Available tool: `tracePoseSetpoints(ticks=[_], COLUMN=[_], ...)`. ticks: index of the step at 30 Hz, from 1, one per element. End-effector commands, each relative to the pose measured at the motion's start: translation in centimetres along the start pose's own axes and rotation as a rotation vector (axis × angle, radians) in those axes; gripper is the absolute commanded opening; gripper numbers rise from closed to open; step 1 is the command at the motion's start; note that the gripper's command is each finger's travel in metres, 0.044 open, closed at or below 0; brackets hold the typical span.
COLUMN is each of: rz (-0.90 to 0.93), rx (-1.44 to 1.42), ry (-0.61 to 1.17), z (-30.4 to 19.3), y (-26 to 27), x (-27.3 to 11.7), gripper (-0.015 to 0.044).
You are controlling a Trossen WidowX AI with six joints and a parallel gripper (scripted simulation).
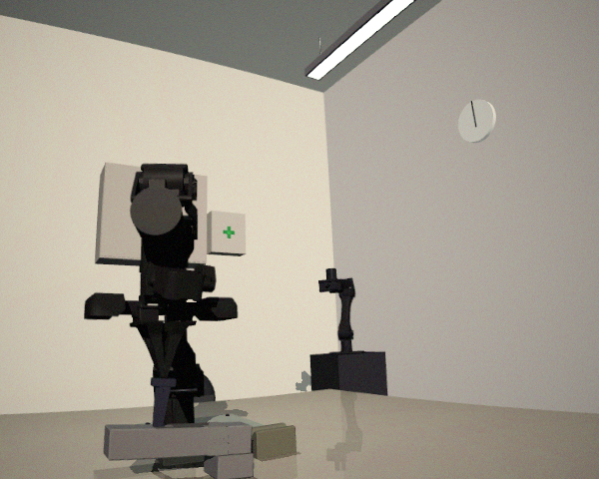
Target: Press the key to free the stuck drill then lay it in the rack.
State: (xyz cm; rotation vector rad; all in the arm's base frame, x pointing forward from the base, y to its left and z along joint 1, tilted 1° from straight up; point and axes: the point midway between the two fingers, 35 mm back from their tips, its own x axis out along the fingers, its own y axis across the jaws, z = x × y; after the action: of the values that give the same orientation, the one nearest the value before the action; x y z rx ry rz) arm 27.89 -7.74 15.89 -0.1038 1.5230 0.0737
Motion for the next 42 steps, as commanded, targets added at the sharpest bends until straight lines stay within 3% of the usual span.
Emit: tracePoseSetpoints(ticks=[1, 42], rz=[0.002, 0.002], rx=[0.008, 0.008], ry=[0.017, 0.018], z=[-0.2, -0.9], y=[0.0, -0.2], x=[0.8, 2.3], gripper=[0.0, 0.0])
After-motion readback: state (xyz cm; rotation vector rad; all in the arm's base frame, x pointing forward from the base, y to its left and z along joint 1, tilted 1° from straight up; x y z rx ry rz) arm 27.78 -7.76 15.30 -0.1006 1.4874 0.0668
